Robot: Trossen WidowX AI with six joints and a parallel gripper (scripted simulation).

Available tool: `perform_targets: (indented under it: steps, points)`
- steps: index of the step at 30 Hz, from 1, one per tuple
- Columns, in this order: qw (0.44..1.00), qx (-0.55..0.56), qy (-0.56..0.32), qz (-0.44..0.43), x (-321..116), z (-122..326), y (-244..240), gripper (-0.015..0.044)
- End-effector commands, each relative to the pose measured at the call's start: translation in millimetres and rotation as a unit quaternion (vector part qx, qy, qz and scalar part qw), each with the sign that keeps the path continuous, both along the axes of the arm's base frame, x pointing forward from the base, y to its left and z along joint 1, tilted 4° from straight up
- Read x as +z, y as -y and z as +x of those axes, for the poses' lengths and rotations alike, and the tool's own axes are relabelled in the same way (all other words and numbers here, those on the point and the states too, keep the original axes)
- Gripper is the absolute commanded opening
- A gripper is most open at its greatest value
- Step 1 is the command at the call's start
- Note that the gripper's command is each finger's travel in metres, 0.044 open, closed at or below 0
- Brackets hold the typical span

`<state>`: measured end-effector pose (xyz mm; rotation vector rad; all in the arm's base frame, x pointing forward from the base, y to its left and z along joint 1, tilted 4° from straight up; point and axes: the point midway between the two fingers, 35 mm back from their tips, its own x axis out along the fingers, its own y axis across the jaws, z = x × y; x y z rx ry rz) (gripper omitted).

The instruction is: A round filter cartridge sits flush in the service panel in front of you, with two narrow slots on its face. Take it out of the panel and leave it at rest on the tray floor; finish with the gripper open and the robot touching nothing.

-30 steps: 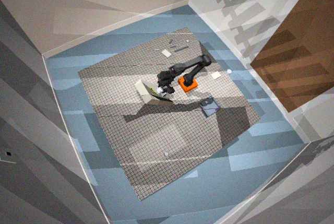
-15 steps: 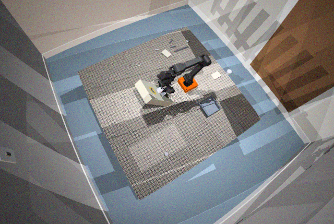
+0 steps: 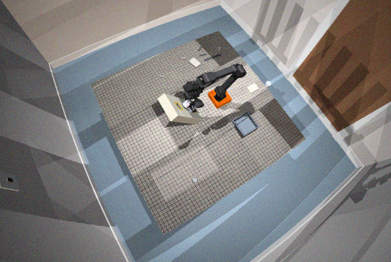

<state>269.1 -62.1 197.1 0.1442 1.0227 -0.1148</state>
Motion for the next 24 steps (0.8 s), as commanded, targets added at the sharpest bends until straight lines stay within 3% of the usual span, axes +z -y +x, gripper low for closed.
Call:
perform_targets:
  steps: [1,12,24]
  points:
    - [1.000,0.002,0.009,-0.002,23.7,-5.7,1.0,0.0000]
    - [1.000,0.002,0.007,-0.002,70.7,-35.8,-2.0,0.0000]
    - [1.000,0.002,0.002,-0.001,69.1,-27.7,-25.0,0.0000]
